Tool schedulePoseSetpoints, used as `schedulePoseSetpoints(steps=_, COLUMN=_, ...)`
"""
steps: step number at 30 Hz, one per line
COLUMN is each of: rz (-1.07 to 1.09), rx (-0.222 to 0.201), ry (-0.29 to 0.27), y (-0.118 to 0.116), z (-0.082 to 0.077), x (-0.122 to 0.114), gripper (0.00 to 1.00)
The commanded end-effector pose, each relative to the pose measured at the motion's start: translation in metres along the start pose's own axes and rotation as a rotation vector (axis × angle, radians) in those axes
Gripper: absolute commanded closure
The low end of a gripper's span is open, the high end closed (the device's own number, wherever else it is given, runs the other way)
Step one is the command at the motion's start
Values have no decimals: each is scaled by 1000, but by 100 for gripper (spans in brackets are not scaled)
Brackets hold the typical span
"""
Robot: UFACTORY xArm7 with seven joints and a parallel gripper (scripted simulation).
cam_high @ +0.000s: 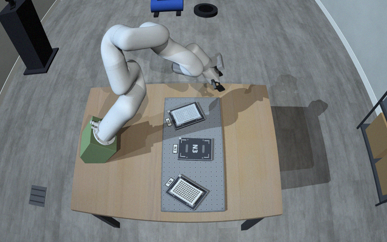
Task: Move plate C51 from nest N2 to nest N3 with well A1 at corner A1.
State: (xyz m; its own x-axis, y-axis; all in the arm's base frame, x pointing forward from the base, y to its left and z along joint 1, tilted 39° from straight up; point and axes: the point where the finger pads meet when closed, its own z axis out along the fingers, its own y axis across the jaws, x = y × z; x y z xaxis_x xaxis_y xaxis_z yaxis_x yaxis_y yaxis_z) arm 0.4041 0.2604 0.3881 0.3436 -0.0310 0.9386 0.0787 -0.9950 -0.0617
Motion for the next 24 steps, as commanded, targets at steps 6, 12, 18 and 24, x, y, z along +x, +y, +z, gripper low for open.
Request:
schedulePoseSetpoints(steps=6, rz=-71, rx=-6, ry=-120, y=18, z=-6, x=-33, gripper=0)
schedulePoseSetpoints(steps=12, rz=-121, rx=-3, ry=-201, y=25, z=-8, x=-52, gripper=0)
schedulePoseSetpoints(steps=18, rz=-159, rx=2, ry=-260, y=35, z=-11, x=-80, gripper=0)
schedulePoseSetpoints(steps=24, rz=-219, rx=16, ry=-350, y=43, z=-15, x=-106, gripper=0)
